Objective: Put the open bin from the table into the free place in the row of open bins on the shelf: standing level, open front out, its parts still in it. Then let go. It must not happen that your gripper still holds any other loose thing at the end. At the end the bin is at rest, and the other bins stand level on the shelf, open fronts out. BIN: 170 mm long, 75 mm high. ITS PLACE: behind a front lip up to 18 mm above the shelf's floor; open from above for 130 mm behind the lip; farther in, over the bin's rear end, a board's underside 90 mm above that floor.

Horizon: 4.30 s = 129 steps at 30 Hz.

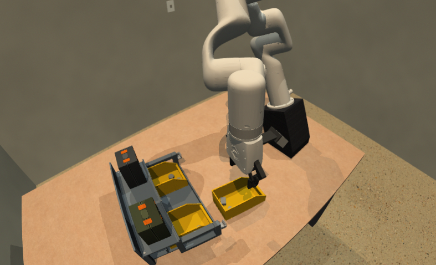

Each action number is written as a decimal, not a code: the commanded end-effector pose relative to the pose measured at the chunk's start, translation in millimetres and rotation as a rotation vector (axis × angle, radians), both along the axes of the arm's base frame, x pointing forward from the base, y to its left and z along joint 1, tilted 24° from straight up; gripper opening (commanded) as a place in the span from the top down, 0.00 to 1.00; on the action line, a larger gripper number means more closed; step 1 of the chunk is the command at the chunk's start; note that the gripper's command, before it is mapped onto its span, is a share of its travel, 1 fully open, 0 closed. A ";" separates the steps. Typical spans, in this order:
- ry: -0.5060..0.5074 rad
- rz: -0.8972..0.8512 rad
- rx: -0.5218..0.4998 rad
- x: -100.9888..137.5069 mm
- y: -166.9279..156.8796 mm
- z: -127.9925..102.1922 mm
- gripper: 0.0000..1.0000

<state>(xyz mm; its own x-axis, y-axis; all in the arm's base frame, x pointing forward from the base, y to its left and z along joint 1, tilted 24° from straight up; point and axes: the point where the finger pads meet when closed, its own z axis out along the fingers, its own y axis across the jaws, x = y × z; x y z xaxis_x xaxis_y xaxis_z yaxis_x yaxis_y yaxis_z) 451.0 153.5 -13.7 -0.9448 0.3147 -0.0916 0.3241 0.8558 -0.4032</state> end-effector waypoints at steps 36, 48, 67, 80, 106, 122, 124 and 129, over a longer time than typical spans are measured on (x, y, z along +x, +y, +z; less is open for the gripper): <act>-0.004 0.001 0.002 -2.3 -5.6 4.8 0.00; -0.004 0.001 0.002 -2.3 -5.6 4.8 0.00; -0.004 0.001 0.002 -4.1 -16.1 -15.1 0.00; -0.004 0.001 0.002 -5.4 -29.4 -45.3 0.00; -0.004 0.001 0.002 -7.5 -44.0 -77.5 0.00; -0.004 0.001 0.002 -7.0 -41.7 -72.7 0.00; -0.004 0.001 0.002 -7.0 -41.7 -72.7 0.00; -0.004 0.001 0.002 -7.0 -41.7 -72.7 0.00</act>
<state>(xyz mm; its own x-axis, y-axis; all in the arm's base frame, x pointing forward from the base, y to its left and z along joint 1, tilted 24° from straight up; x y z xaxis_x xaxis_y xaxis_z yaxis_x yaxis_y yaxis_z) 442.5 110.7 -87.8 -0.9447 0.3149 -0.0917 0.3243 0.8557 -0.4032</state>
